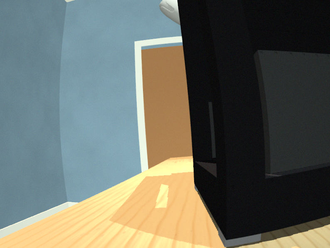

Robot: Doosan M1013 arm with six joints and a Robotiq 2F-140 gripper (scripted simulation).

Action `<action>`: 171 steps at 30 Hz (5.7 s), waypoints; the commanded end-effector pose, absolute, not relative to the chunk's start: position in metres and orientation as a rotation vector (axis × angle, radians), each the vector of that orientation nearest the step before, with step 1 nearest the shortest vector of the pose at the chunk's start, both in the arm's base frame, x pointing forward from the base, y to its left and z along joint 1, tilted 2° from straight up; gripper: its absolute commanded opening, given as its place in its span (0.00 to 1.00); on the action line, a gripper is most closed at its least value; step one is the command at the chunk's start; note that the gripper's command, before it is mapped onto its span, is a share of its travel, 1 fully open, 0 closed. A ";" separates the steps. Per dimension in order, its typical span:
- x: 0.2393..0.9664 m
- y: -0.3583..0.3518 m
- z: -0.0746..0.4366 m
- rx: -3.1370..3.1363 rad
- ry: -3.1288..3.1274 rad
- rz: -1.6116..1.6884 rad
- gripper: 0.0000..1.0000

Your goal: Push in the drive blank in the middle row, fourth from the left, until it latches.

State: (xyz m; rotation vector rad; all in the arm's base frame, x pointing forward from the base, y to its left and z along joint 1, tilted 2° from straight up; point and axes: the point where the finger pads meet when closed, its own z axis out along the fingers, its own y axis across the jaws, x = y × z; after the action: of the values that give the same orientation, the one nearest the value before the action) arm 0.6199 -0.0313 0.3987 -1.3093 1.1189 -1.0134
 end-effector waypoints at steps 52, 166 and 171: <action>0.616 -0.119 0.405 -1.233 1.221 -1.226 1.00; 0.761 -0.046 0.426 -1.233 1.220 -1.226 1.00; 0.761 -0.046 0.426 -1.233 1.220 -1.226 1.00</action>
State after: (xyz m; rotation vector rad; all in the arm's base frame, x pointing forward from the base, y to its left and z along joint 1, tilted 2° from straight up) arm 0.7609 -0.0461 0.4261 -1.2332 1.2205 -1.2261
